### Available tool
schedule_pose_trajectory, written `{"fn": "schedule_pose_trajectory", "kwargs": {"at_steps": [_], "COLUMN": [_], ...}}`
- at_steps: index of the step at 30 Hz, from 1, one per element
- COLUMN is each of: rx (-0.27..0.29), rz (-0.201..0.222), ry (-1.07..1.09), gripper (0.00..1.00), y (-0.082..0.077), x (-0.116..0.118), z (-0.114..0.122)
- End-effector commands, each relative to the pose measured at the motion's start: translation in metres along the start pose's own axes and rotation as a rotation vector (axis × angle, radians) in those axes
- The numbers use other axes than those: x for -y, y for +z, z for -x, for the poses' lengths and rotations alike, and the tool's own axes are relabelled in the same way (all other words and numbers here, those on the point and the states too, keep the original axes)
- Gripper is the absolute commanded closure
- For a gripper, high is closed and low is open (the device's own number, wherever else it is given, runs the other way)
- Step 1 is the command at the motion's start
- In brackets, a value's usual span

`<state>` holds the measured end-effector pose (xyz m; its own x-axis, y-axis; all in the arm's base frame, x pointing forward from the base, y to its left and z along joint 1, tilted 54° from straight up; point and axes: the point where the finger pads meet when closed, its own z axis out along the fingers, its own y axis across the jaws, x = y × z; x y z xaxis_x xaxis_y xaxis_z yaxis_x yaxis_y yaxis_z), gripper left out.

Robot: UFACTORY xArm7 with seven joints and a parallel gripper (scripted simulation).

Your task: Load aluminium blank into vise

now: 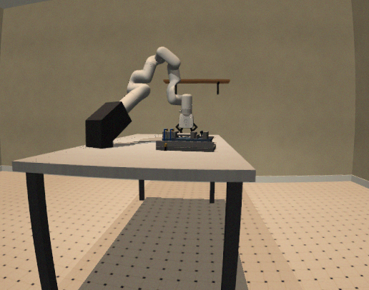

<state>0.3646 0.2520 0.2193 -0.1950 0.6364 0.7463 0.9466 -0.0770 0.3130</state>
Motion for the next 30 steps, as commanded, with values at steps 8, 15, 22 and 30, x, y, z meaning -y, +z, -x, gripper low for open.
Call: {"fn": "schedule_pose_trajectory", "kwargs": {"at_steps": [8, 15, 22, 30], "rx": [-0.001, -0.001, -0.001, -0.001], "rz": [0.003, 0.003, 0.003, 0.003], "ry": [0.001, 0.001, 0.001, 0.001], "gripper": [0.31, 0.31, 1.00, 1.00], "y": [-0.0003, -0.0003, -0.0003, -0.0003], "x": [-0.0011, -0.0011, -0.0011, -0.0011], "z": [-0.0001, -0.0001, -0.0001, -0.0001]}}
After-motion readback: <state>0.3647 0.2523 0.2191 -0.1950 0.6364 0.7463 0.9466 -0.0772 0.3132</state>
